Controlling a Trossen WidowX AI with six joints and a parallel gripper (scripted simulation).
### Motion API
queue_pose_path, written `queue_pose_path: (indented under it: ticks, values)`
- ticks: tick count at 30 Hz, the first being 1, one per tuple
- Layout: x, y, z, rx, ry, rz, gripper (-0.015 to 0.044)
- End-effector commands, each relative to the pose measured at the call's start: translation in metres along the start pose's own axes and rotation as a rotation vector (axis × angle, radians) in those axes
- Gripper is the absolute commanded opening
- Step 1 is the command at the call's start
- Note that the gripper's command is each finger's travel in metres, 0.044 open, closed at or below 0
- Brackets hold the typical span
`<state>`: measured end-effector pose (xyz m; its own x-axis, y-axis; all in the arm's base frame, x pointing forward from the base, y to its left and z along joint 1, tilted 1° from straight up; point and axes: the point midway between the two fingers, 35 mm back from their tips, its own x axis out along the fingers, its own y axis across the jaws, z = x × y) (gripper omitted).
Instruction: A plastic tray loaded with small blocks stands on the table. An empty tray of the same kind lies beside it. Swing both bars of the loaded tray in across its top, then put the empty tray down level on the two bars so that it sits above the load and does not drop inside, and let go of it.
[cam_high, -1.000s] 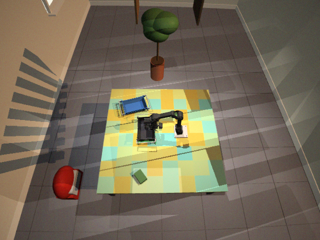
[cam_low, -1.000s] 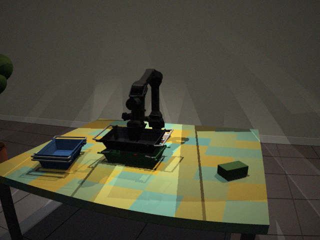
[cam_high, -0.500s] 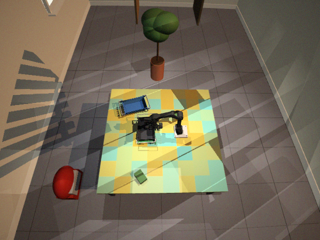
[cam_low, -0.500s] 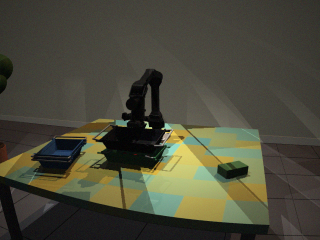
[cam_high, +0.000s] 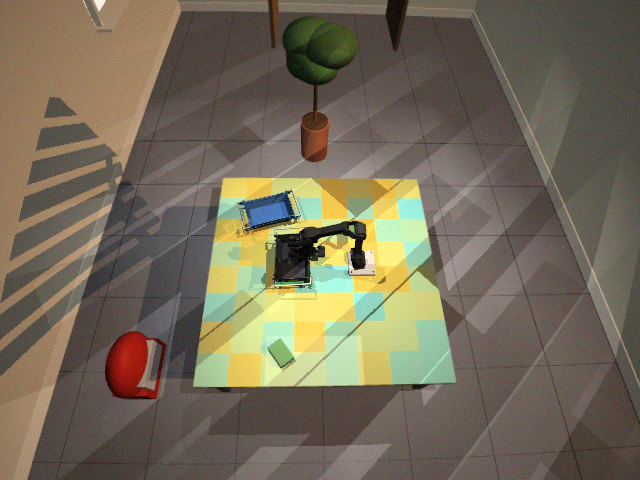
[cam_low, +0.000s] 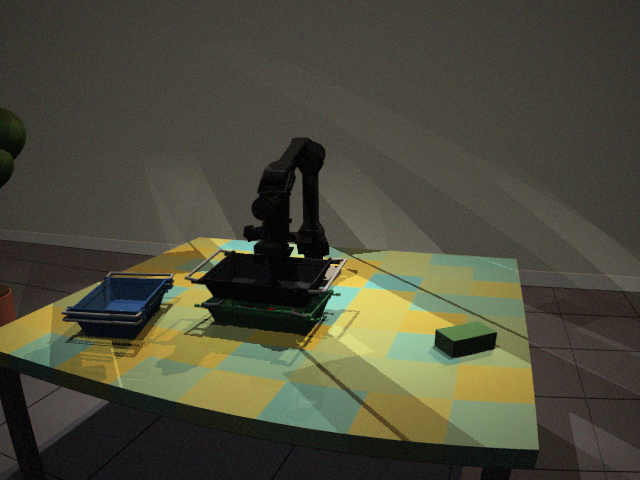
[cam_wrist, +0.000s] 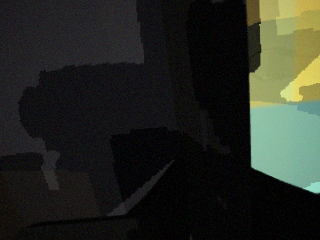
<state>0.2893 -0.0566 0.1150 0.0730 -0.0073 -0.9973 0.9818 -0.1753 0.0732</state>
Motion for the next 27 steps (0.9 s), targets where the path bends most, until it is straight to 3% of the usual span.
queue_pose_path:
  ticks: [1,27]
  values:
    - [0.002,-0.001,0.000,-0.001,0.000,-0.005,0.0000]
    - [0.015,-0.009,0.000,-0.005,-0.001,-0.034,0.0000]
